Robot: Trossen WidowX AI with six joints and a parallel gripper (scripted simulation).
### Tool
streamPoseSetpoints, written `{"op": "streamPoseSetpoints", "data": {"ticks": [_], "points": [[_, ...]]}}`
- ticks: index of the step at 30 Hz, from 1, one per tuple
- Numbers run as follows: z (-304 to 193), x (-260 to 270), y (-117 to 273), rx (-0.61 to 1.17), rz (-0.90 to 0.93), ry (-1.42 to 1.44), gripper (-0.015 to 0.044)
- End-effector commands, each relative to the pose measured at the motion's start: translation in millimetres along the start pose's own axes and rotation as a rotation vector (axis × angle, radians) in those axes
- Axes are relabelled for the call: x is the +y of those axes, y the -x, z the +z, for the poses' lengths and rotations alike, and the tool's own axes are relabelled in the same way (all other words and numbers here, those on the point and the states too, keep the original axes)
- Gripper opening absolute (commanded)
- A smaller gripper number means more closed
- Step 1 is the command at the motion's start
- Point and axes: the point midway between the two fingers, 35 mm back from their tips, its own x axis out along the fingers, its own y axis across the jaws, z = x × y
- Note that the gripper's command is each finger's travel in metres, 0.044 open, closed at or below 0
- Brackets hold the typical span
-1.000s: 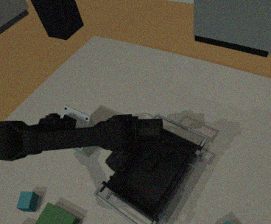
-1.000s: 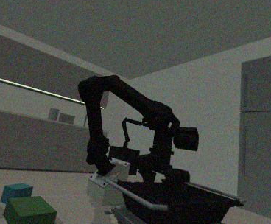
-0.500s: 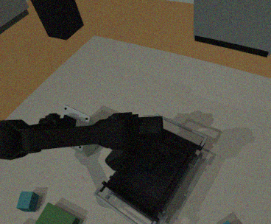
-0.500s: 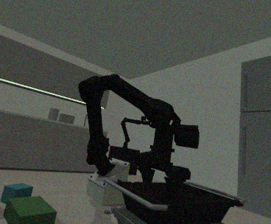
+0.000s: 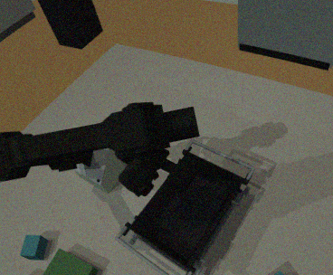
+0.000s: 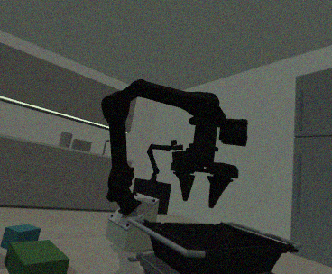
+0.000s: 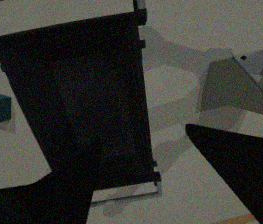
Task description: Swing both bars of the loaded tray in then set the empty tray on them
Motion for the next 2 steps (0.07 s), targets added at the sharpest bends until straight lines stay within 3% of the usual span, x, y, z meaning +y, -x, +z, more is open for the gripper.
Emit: {"op": "streamPoseSetpoints", "data": {"ticks": [1,2], "points": [[1.4,-2.9,14.8,0.0,-0.006,-0.004,0.044],[1.4,-2.9,14.8,0.0,-0.006,-0.004,0.044]]}}
